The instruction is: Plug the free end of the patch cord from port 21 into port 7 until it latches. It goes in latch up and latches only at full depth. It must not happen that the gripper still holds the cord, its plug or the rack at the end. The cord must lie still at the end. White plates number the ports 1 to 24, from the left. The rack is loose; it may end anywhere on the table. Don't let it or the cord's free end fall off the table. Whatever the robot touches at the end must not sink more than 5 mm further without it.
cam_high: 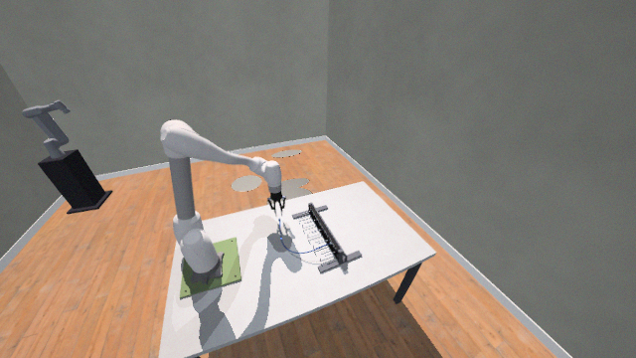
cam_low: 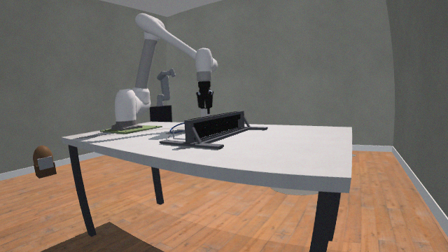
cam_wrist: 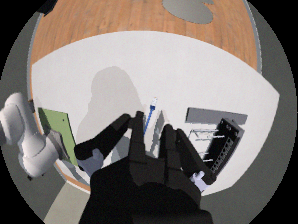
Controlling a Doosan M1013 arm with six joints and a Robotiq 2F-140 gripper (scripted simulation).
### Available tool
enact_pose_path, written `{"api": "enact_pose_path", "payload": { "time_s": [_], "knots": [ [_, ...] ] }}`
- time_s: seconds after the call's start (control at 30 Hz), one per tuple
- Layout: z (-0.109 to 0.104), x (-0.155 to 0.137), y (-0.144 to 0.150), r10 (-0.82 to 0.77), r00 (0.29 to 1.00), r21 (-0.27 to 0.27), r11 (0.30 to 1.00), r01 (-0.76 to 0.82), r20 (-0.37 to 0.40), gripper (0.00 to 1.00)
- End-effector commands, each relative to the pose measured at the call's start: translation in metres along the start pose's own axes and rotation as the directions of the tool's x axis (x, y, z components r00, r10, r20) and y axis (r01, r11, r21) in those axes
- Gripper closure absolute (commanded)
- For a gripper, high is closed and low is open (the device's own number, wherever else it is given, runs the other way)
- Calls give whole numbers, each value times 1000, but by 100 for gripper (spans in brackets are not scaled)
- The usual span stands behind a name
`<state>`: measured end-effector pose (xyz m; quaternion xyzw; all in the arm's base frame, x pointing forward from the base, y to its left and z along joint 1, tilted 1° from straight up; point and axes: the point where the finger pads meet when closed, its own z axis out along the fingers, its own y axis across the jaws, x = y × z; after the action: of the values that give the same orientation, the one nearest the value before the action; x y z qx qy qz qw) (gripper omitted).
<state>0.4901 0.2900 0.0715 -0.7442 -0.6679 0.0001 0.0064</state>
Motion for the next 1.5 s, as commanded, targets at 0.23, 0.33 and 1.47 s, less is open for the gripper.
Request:
{"api": "enact_pose_path", "payload": {
  "time_s": [0.23,0.33,1.47],
  "knots": [
    [19,0,0,0,1000,0,1000,0,0,78],
    [22,0,0,0,1000,0,1000,0,0,78],
    [35,0,0,0,1000,0,1000,0,0,78]
  ]
}}
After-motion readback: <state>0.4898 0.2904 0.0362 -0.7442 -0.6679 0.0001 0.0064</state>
